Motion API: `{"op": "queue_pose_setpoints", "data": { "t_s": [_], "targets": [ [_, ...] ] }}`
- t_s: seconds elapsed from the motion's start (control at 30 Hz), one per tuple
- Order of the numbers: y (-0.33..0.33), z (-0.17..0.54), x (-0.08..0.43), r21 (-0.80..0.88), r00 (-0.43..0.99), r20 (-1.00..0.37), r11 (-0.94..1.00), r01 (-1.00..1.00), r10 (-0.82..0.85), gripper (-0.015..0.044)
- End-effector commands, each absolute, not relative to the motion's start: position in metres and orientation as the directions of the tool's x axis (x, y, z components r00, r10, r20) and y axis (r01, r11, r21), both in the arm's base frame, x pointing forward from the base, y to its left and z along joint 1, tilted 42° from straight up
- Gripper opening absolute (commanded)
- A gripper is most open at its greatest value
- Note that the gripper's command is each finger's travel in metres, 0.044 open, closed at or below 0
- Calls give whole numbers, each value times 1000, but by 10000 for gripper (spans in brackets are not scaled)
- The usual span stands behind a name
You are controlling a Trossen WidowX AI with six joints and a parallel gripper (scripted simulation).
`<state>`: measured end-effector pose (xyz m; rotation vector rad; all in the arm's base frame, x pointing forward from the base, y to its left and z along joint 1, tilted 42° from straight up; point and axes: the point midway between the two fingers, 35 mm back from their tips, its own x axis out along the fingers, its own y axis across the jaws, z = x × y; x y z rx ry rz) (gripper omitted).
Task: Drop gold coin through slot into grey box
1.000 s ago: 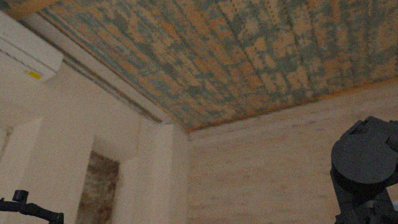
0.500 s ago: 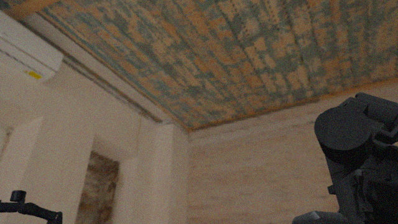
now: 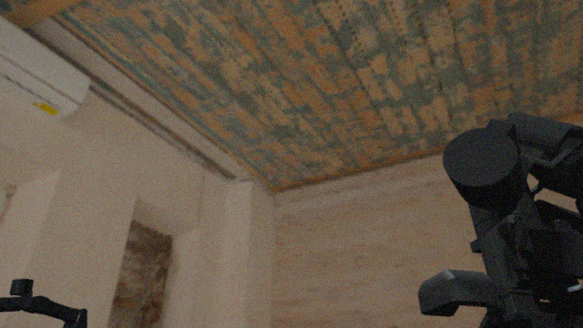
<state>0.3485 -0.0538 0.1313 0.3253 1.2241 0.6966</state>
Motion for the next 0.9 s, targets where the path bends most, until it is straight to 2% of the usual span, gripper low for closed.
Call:
{"op": "queue_pose_setpoints", "data": {
  "t_s": [0.0,0.43,0.87],
  "targets": [
    [-55,133,348,601,170,-750,766,-230,639,0],
    [-56,133,348,662,170,-750,721,207,639,0],
    [-56,133,348,592,170,-750,534,603,639,0]
  ]
}}
